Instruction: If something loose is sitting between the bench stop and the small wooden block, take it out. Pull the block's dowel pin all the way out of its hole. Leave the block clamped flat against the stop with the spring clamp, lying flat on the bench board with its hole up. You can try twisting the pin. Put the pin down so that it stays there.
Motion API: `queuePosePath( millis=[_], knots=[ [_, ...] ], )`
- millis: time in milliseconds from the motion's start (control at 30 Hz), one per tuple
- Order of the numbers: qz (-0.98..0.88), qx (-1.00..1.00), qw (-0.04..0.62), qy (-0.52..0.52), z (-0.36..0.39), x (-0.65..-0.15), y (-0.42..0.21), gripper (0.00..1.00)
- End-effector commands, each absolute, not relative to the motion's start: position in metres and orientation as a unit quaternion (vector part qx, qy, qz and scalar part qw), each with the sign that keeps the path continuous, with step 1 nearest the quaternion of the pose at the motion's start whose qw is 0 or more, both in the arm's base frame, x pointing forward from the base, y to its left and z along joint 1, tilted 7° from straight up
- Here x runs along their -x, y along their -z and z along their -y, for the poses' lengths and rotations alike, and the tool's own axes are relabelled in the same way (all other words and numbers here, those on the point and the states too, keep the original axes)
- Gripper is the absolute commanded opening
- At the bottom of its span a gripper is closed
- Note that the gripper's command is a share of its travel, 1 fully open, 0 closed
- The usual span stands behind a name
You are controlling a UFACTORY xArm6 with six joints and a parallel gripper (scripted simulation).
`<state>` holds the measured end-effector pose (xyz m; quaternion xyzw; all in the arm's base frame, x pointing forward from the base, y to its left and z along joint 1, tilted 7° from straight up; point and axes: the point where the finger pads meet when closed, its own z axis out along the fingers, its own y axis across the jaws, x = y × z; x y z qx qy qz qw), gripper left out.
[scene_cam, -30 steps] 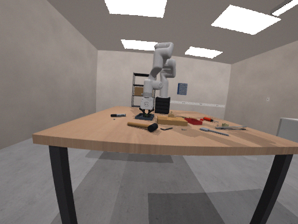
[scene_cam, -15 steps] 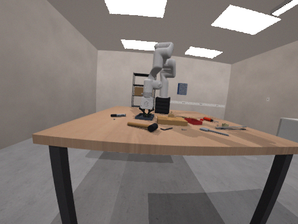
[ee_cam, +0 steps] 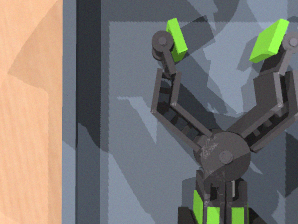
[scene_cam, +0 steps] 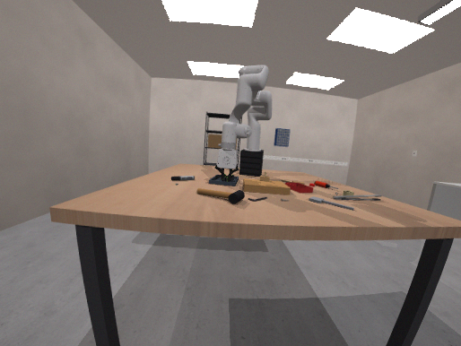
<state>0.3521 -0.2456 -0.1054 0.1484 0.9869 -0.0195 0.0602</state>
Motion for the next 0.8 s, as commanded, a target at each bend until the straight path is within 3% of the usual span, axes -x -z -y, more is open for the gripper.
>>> queuePosePath(
  millis=[0, 767],
  knots=[
    [-0.987, -0.148, 0.062, 0.020, 0.246, -0.353, 0.104, 0.27],
    [-0.987, -0.148, 0.062, 0.020, 0.245, -0.351, 0.085, 0.27]
  ],
)
